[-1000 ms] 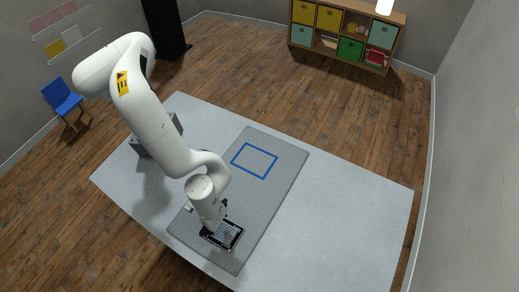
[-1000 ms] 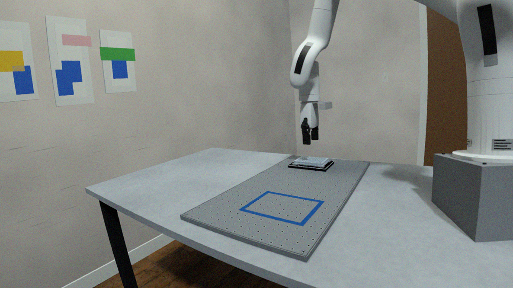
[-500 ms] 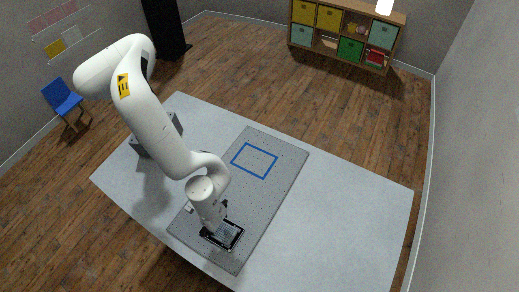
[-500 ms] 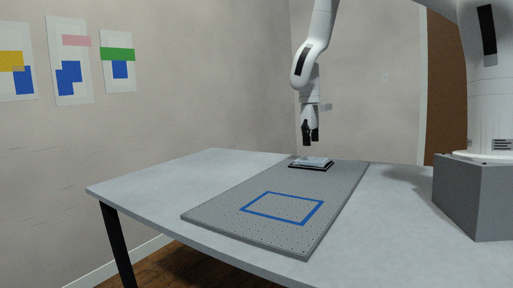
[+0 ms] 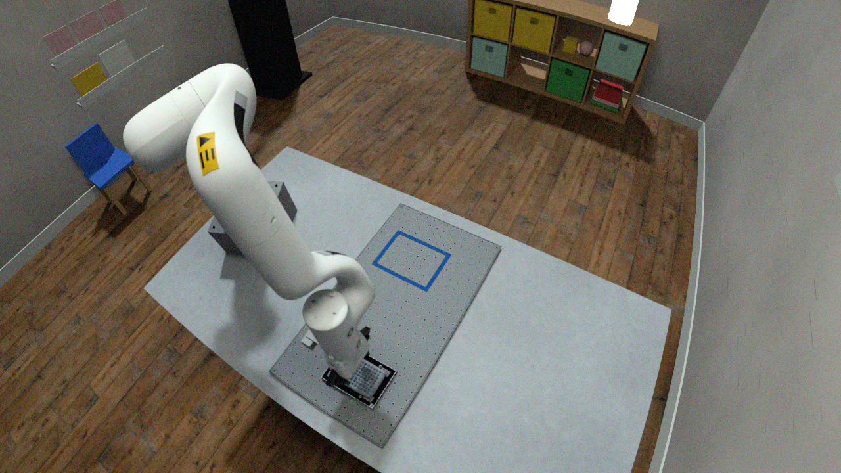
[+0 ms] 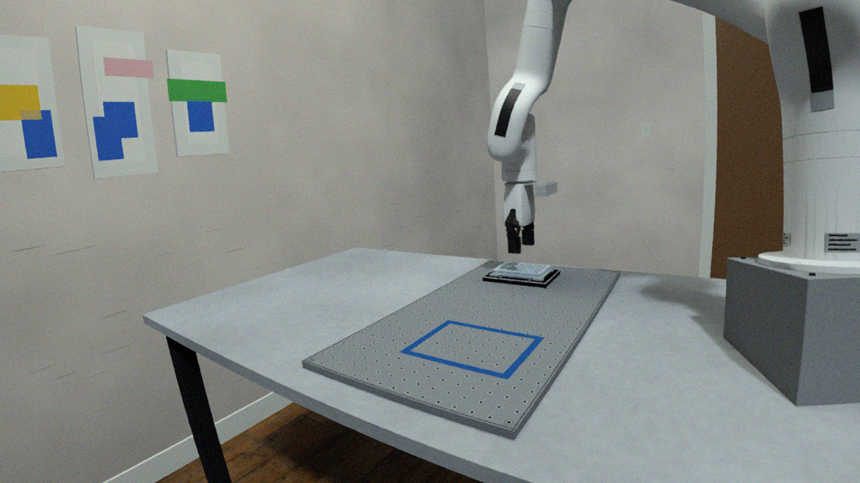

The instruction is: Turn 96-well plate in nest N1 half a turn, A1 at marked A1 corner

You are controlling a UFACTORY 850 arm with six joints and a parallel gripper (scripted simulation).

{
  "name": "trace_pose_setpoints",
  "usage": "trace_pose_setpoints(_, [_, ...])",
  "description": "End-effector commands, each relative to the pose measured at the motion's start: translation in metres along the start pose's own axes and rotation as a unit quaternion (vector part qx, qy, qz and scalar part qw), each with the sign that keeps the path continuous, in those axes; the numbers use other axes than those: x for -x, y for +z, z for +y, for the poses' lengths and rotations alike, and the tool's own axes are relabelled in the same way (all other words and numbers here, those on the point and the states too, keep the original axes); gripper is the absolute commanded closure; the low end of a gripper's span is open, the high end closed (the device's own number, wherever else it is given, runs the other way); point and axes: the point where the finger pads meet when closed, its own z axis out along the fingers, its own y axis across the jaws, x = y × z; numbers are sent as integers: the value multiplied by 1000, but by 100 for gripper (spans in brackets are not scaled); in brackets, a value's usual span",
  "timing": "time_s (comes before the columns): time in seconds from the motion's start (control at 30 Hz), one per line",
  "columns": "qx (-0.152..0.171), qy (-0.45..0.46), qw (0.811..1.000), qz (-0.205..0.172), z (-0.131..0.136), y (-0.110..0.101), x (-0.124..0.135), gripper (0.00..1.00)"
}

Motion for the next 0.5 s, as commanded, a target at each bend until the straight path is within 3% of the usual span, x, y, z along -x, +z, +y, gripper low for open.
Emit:
trace_pose_setpoints(0.0, [0,0,1000,-1,0,7,1,0])
trace_pose_setpoints(0.47, [0,0,1000,-1,0,27,1,0])
